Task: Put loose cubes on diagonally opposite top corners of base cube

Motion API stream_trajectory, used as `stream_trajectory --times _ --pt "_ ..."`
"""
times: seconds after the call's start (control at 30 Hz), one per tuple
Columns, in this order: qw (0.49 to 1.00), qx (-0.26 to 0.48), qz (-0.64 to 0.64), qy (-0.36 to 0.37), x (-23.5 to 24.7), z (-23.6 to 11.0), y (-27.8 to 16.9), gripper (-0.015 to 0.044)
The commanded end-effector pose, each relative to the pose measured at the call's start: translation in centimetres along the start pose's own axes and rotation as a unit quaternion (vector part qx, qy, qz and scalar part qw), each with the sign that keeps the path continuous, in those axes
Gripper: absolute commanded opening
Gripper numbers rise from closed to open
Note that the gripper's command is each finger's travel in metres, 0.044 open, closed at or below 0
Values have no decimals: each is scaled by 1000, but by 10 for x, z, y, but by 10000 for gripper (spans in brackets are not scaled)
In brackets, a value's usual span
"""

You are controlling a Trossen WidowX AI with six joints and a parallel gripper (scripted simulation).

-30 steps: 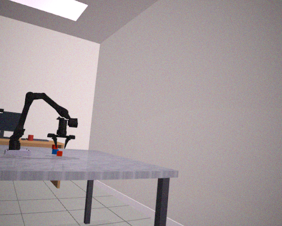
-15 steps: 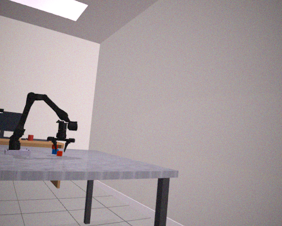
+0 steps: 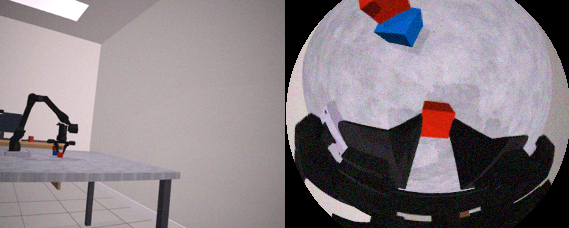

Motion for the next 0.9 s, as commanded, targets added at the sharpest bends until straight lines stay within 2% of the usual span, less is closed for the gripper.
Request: stream_trajectory --times 0.0,0.87 --pt "1000 0 6 -4 -1 0 1 105" --pt "1000 -2 9 -8 -7 -54 2 105"
Point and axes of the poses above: the point midway between the two fingers, 35 mm back from their tips, its own z axis out along the fingers, its own x axis across the jaws, y = z × x, the point moved 9 cm from there along -z, back along the fingers, and after that the axes turned 10 degrees about -z, right-handed, at the moved point
